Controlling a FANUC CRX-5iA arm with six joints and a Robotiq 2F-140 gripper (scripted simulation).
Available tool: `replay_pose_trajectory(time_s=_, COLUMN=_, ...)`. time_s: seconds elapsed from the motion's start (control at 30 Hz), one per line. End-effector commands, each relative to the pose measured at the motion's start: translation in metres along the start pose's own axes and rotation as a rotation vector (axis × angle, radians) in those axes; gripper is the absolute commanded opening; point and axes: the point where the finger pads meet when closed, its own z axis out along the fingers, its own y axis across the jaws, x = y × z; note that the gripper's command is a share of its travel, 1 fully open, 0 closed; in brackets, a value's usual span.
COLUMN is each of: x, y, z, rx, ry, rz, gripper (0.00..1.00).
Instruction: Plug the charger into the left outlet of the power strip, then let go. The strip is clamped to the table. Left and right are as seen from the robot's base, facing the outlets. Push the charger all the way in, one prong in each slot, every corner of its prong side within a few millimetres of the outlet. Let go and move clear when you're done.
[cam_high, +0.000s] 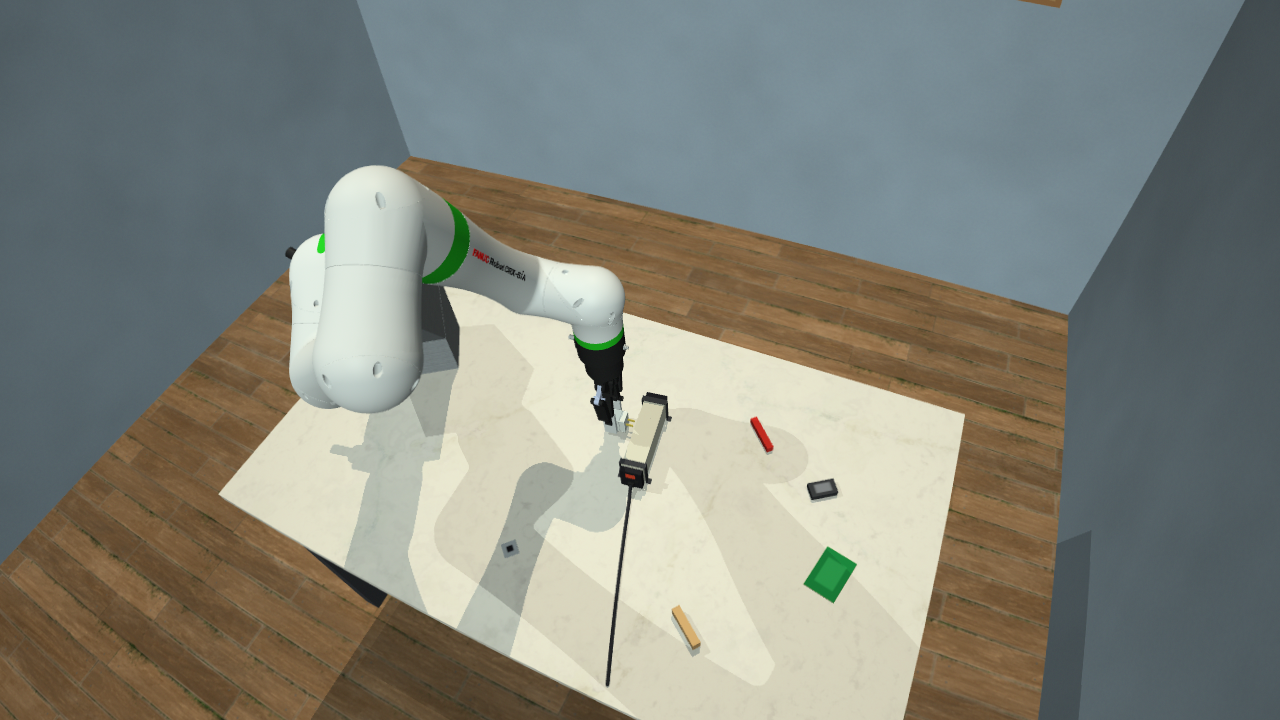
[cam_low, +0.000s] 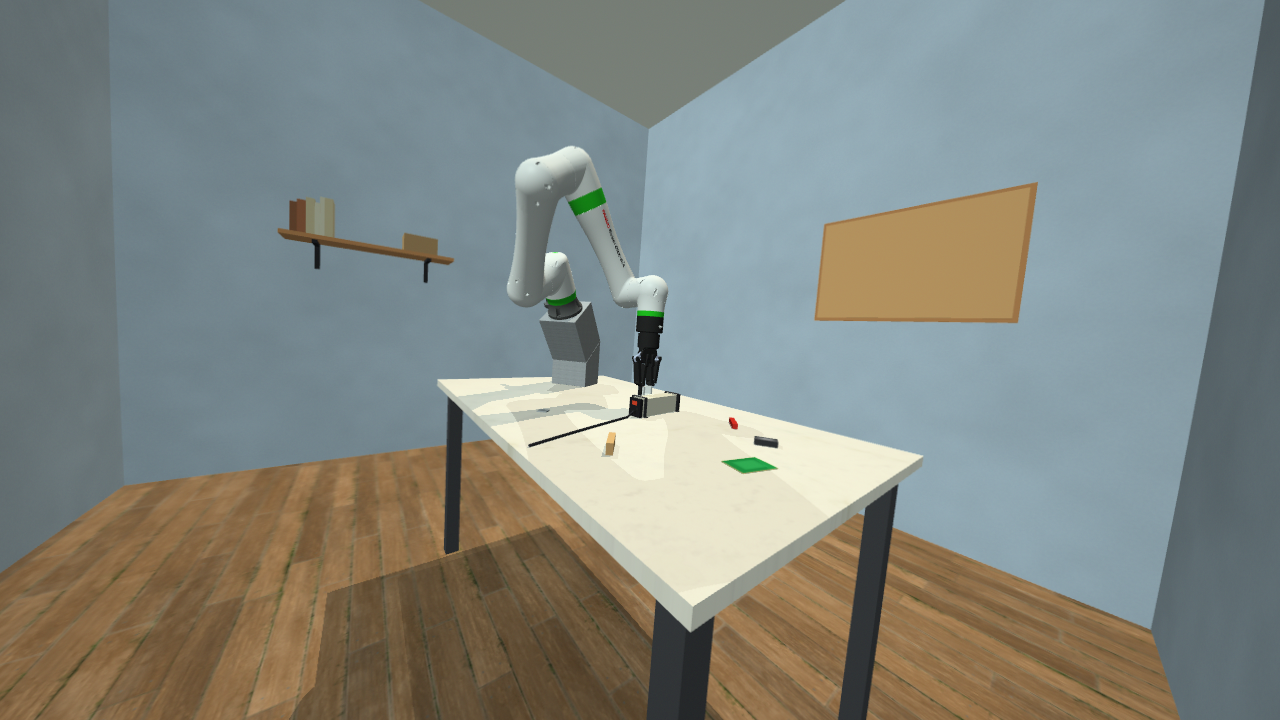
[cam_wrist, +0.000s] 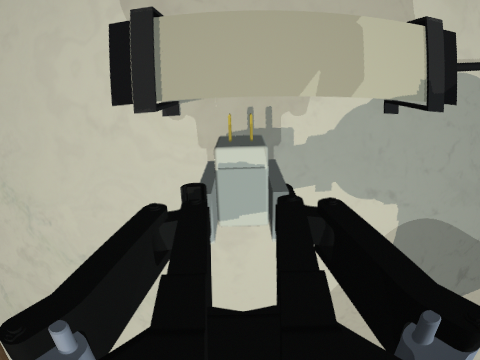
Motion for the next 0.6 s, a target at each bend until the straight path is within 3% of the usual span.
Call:
replay_pose_trajectory(time_s=0.0, x=0.0025, y=-0.0003, z=-0.0005, rx=0.000, ry=0.001, rz=0.000, gripper=0.10)
replay_pose_trajectory(time_s=0.57, x=0.0077, y=-0.0003, z=-0.0006, rx=0.000, ry=0.001, rz=0.000, gripper=0.10)
